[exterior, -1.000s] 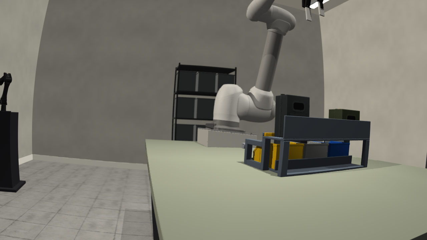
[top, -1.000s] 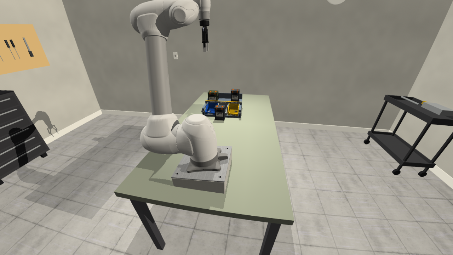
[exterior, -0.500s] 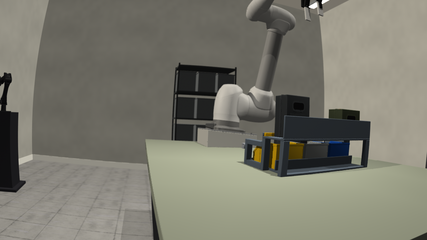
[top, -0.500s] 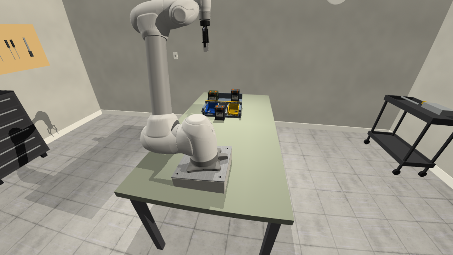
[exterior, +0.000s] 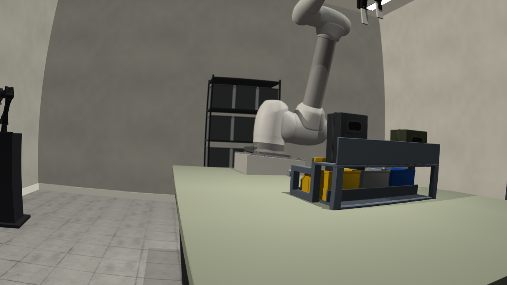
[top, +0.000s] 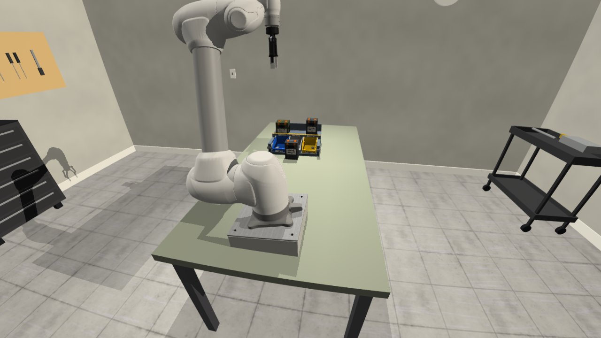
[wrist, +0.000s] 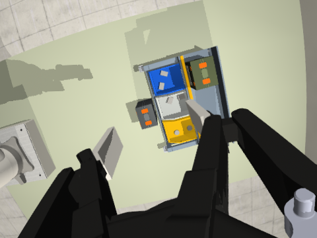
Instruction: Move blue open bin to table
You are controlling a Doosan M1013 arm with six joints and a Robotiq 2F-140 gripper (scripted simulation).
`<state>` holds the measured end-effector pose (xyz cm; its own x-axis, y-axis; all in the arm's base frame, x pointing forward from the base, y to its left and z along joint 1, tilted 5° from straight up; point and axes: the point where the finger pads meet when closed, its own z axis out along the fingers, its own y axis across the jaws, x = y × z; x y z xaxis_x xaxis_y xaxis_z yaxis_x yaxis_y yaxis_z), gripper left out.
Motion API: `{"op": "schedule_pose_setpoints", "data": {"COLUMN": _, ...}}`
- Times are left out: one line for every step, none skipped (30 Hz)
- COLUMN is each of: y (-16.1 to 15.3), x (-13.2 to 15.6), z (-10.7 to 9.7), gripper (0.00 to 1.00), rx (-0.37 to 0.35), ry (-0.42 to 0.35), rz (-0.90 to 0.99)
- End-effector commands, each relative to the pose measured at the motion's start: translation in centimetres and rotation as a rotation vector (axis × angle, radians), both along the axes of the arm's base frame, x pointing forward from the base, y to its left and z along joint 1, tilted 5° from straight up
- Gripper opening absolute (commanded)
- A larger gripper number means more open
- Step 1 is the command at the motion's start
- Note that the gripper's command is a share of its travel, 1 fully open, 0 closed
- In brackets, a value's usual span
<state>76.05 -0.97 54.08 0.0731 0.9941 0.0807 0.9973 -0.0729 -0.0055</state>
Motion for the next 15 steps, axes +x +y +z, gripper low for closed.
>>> {"op": "schedule_pose_setpoints", "data": {"y": -0.11, "x": -0.07, "z": 0.01, "gripper": 0.57, "rx": 0.000, "ry": 0.004, "rz": -0.053}}
{"op": "schedule_pose_setpoints", "data": {"y": -0.15, "x": -0.10, "z": 0.01, "gripper": 0.57, "rx": 0.000, "ry": 0.005, "rz": -0.067}}
{"op": "schedule_pose_setpoints", "data": {"y": -0.15, "x": -0.10, "z": 0.01, "gripper": 0.57, "rx": 0.000, "ry": 0.005, "rz": -0.067}}
{"op": "schedule_pose_setpoints", "data": {"y": -0.15, "x": -0.10, "z": 0.01, "gripper": 0.57, "rx": 0.000, "ry": 0.005, "rz": -0.067}}
{"op": "schedule_pose_setpoints", "data": {"y": -0.15, "x": -0.10, "z": 0.01, "gripper": 0.57, "rx": 0.000, "ry": 0.005, "rz": -0.067}}
{"op": "schedule_pose_setpoints", "data": {"y": -0.15, "x": -0.10, "z": 0.01, "gripper": 0.57, "rx": 0.000, "ry": 0.005, "rz": -0.067}}
{"op": "schedule_pose_setpoints", "data": {"y": -0.15, "x": -0.10, "z": 0.01, "gripper": 0.57, "rx": 0.000, "ry": 0.005, "rz": -0.067}}
{"op": "schedule_pose_setpoints", "data": {"y": -0.15, "x": -0.10, "z": 0.01, "gripper": 0.57, "rx": 0.000, "ry": 0.005, "rz": -0.067}}
{"op": "schedule_pose_setpoints", "data": {"y": -0.15, "x": -0.10, "z": 0.01, "gripper": 0.57, "rx": 0.000, "ry": 0.005, "rz": -0.067}}
{"op": "schedule_pose_setpoints", "data": {"y": -0.15, "x": -0.10, "z": 0.01, "gripper": 0.57, "rx": 0.000, "ry": 0.005, "rz": -0.067}}
{"op": "schedule_pose_setpoints", "data": {"y": -0.15, "x": -0.10, "z": 0.01, "gripper": 0.57, "rx": 0.000, "ry": 0.005, "rz": -0.067}}
{"op": "schedule_pose_setpoints", "data": {"y": -0.15, "x": -0.10, "z": 0.01, "gripper": 0.57, "rx": 0.000, "ry": 0.005, "rz": -0.067}}
{"op": "schedule_pose_setpoints", "data": {"y": -0.15, "x": -0.10, "z": 0.01, "gripper": 0.57, "rx": 0.000, "ry": 0.005, "rz": -0.067}}
{"op": "schedule_pose_setpoints", "data": {"y": -0.15, "x": -0.10, "z": 0.01, "gripper": 0.57, "rx": 0.000, "ry": 0.005, "rz": -0.067}}
{"op": "schedule_pose_setpoints", "data": {"y": -0.19, "x": -0.11, "z": 0.00, "gripper": 0.57, "rx": 0.000, "ry": 0.001, "rz": -0.015}}
